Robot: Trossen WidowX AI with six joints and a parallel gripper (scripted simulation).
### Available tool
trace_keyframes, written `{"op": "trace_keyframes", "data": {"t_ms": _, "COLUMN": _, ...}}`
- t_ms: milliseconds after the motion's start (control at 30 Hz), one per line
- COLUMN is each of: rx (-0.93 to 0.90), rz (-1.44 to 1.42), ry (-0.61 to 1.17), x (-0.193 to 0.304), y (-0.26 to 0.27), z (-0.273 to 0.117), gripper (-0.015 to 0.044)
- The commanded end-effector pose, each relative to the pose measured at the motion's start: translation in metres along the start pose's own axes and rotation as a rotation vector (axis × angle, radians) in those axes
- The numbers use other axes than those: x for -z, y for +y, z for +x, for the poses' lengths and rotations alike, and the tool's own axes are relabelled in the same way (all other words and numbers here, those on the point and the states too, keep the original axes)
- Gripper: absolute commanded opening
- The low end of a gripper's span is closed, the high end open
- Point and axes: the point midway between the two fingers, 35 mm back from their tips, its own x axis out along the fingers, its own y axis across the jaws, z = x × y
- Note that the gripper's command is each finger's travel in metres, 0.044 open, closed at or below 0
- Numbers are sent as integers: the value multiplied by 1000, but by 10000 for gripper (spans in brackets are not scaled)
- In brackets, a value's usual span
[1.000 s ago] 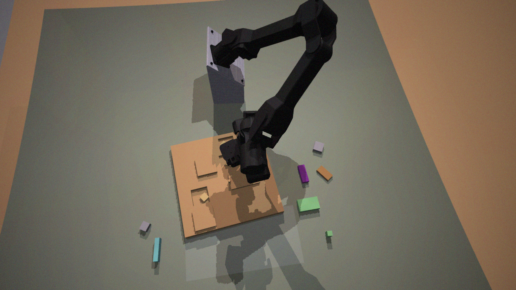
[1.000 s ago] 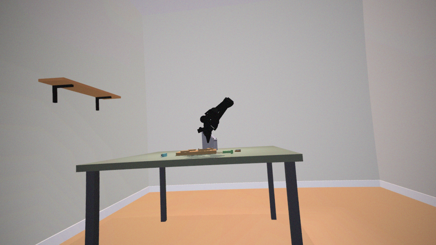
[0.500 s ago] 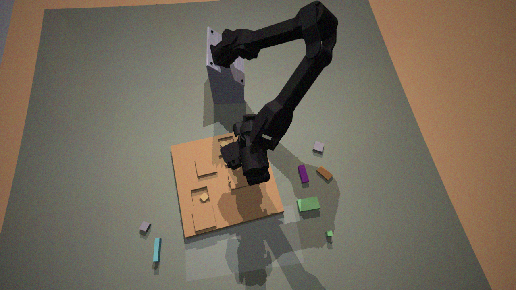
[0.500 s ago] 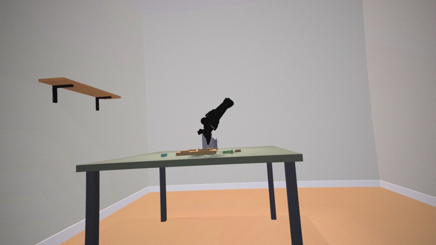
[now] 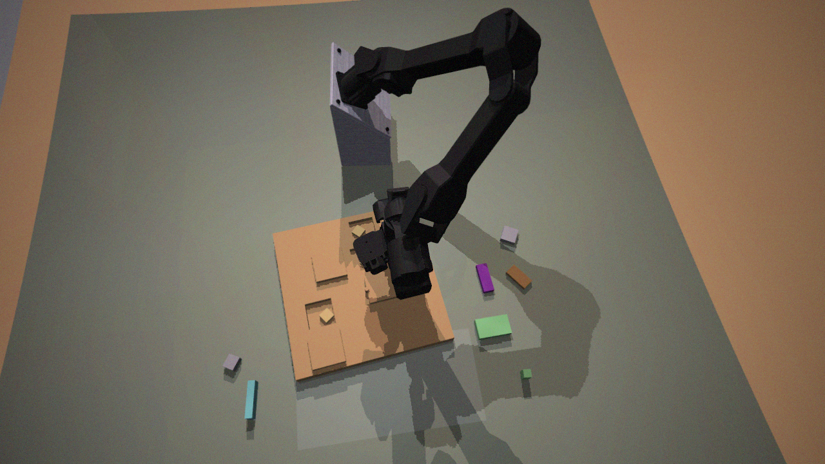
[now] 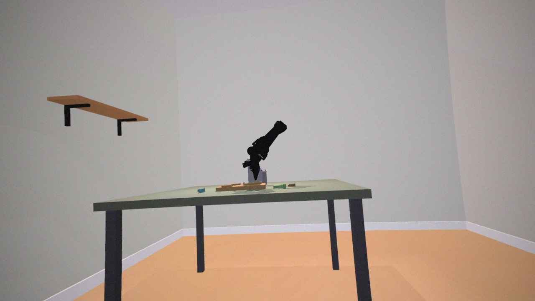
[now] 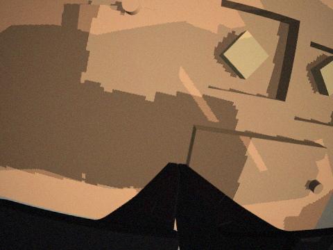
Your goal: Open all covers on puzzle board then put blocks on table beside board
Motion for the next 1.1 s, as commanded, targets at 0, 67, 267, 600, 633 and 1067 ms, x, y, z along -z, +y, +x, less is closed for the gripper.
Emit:
{"op": "trace_keyframes", "data": {"t_ms": 0, "rx": 4, "rz": 6, "ry": 1, "x": 0, "y": -1, "z": 5, "gripper": 0}}
{"op": "trace_keyframes", "data": {"t_ms": 67, "rx": 4, "rz": 6, "ry": 1, "x": 0, "y": -2, "z": 7, "gripper": 0}}
{"op": "trace_keyframes", "data": {"t_ms": 267, "rx": 3, "rz": 6, "ry": 2, "x": 1, "y": -2, "z": 13, "gripper": 0}}
{"op": "trace_keyframes", "data": {"t_ms": 600, "rx": 3, "rz": 6, "ry": 3, "x": 1, "y": -3, "z": 22, "gripper": 0}}
{"op": "trace_keyframes", "data": {"t_ms": 633, "rx": 3, "rz": 6, "ry": 3, "x": 1, "y": -3, "z": 23, "gripper": 0}}
{"op": "trace_keyframes", "data": {"t_ms": 1067, "rx": 3, "rz": 6, "ry": 4, "x": 5, "y": 9, "z": 24, "gripper": 0}}
